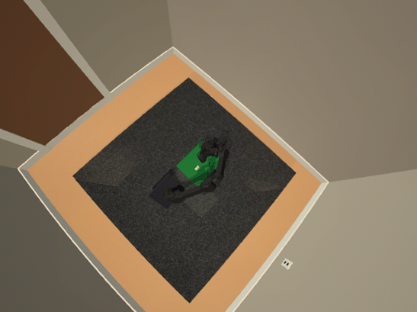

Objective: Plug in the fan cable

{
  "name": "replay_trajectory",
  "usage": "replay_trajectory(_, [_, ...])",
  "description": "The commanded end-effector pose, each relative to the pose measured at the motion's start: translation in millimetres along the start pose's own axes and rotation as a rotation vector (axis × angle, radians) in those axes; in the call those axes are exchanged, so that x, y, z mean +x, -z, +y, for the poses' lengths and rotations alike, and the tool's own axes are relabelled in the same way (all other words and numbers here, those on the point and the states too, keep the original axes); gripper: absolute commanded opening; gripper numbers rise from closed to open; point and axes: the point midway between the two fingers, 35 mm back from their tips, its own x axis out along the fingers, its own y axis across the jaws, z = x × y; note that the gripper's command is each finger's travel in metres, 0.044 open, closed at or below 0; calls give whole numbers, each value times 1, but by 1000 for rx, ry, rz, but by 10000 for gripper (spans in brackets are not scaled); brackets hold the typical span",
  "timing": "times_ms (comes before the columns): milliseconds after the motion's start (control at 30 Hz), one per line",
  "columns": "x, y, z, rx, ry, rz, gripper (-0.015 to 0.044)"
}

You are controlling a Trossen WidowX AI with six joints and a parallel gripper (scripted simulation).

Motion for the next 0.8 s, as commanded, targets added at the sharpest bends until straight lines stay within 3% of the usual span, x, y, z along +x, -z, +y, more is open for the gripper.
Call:
replay_trajectory(0, [3, 1, 1, -9, -11, -68, 0])
replay_trajectory(767, [0, 8, -1, -45, 12, -396, 0])
